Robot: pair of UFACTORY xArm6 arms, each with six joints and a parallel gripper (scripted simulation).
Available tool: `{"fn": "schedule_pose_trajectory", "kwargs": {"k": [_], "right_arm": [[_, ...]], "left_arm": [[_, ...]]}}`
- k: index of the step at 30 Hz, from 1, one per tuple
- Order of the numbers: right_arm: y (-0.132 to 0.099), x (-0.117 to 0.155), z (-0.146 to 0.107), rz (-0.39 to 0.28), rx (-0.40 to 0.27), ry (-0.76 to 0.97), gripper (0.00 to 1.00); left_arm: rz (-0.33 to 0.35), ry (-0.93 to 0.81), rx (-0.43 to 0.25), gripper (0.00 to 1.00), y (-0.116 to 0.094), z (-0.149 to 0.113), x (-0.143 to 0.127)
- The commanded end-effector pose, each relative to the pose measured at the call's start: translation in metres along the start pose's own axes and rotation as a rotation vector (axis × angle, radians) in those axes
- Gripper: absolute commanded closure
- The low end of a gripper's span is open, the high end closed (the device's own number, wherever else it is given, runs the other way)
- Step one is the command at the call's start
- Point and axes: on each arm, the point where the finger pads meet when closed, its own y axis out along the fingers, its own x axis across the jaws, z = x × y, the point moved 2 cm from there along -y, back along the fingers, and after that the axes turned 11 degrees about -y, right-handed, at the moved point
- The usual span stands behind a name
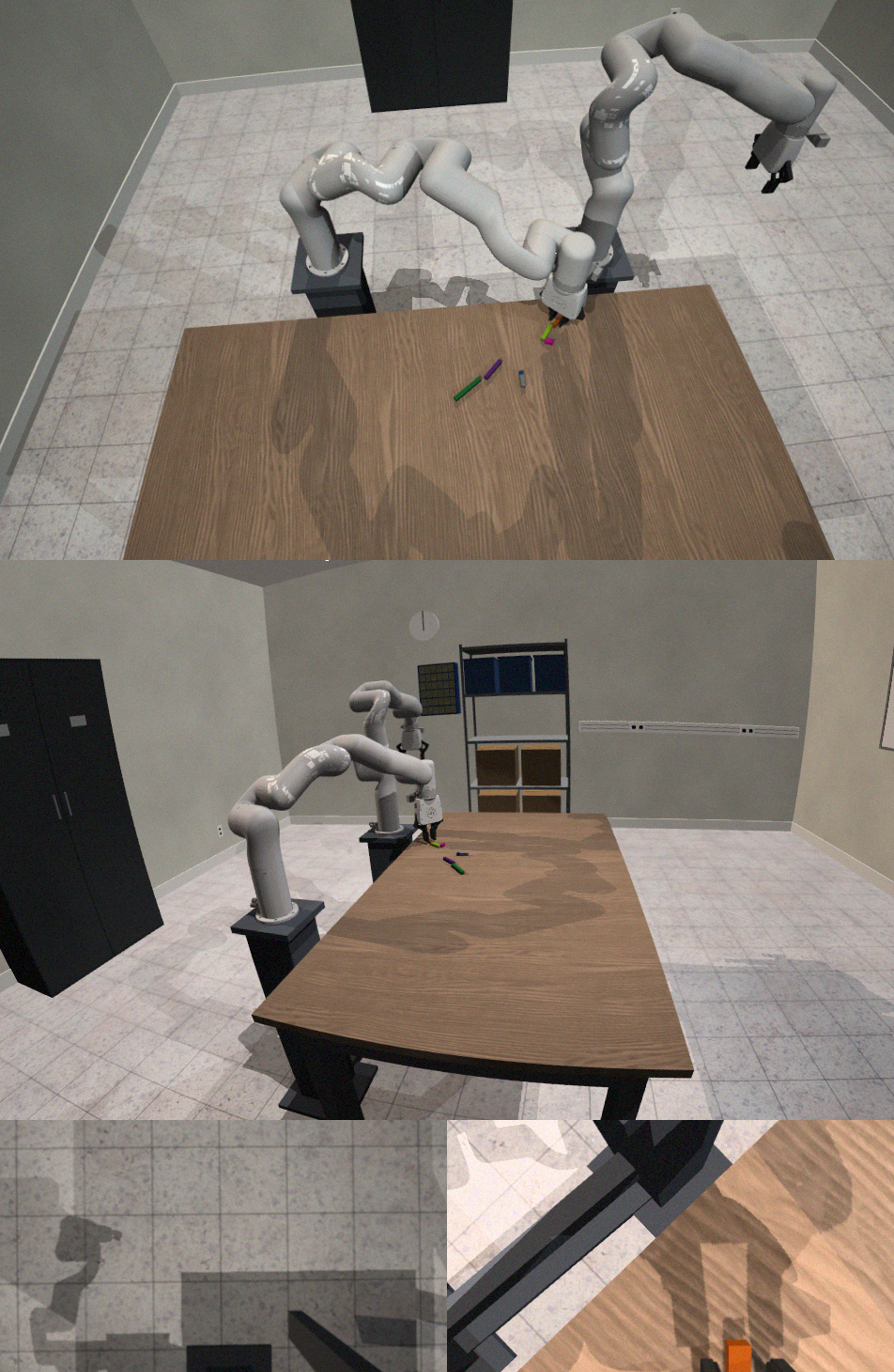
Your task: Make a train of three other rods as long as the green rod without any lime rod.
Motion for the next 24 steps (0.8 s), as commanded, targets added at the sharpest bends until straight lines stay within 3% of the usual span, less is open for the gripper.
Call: {"fn": "schedule_pose_trajectory", "kwargs": {"k": [1,24], "right_arm": [[-0.0007,0.0017,0.0003,-0.006,0.001,0.0,0.74],[0.0046,0.0017,0.0003,-0.006,0.001,0.0,0.74]], "left_arm": [[-0.001,0.0,0.004,0.0,-0.0016,0.0008,0.0002],[-0.001,0.0,0.004,0.0,-0.0016,0.0008,0.0002]]}}
